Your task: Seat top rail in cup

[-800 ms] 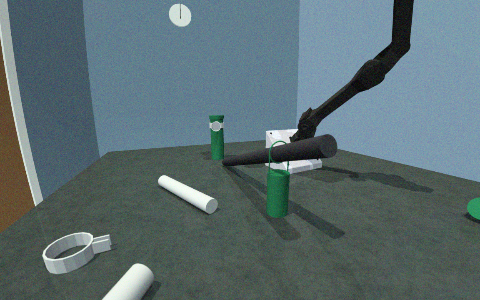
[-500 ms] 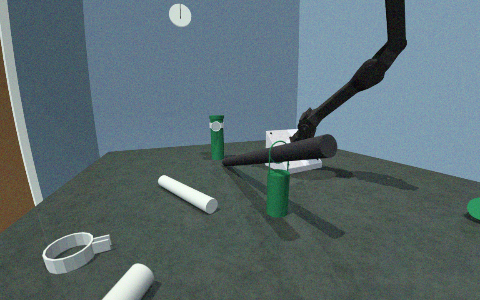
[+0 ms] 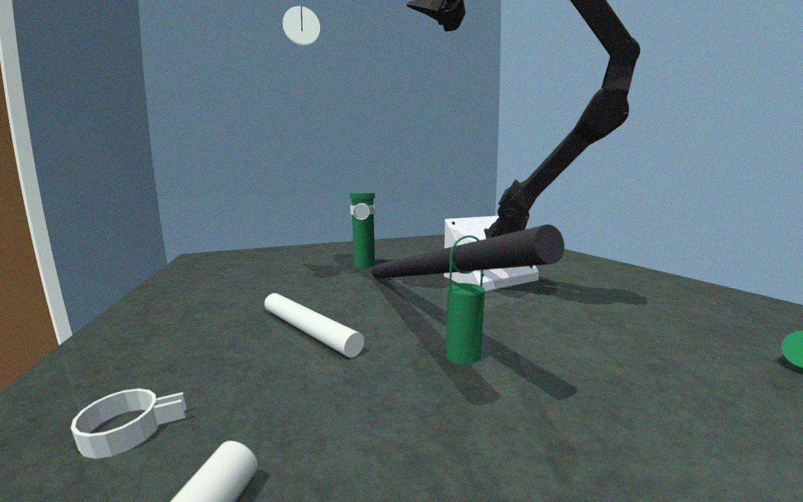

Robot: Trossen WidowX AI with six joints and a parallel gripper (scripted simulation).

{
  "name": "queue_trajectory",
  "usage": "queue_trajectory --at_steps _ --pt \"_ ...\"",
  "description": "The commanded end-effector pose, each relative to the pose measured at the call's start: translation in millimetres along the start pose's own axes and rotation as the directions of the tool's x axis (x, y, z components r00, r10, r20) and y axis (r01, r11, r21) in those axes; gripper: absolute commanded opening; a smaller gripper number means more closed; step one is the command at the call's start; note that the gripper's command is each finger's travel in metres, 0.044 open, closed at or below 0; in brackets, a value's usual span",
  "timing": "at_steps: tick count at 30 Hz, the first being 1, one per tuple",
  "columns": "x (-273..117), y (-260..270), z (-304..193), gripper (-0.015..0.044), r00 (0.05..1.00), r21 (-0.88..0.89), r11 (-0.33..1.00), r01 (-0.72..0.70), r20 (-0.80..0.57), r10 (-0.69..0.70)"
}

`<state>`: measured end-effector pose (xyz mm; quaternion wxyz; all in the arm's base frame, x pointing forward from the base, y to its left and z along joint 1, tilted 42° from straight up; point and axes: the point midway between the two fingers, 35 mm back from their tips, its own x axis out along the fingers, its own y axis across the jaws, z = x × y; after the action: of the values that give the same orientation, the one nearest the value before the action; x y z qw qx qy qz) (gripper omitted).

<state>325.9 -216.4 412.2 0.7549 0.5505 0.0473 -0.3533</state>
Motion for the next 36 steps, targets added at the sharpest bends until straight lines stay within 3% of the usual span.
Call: queue_trajectory --at_steps 1,6,13,19,26,36 --pt "37 -48 -47 0.044 0.965 -0.285 0.957 0.063 -0.225 -0.13" --pt "55 -89 -88 0.044 0.884 -0.49 0.871 -0.011 -0.412 -0.221" --pt "61 -146 -145 0.044 0.696 -0.623 0.737 -0.262 -0.651 -0.302" --pt "51 -187 -190 0.044 0.494 -0.561 0.643 -0.522 -0.813 -0.309" --pt "27 -225 -233 0.044 0.253 -0.341 0.545 -0.766 -0.939 -0.233" --pt "26 -226 -234 0.044 0.245 -0.332 0.542 -0.772 -0.942 -0.229"
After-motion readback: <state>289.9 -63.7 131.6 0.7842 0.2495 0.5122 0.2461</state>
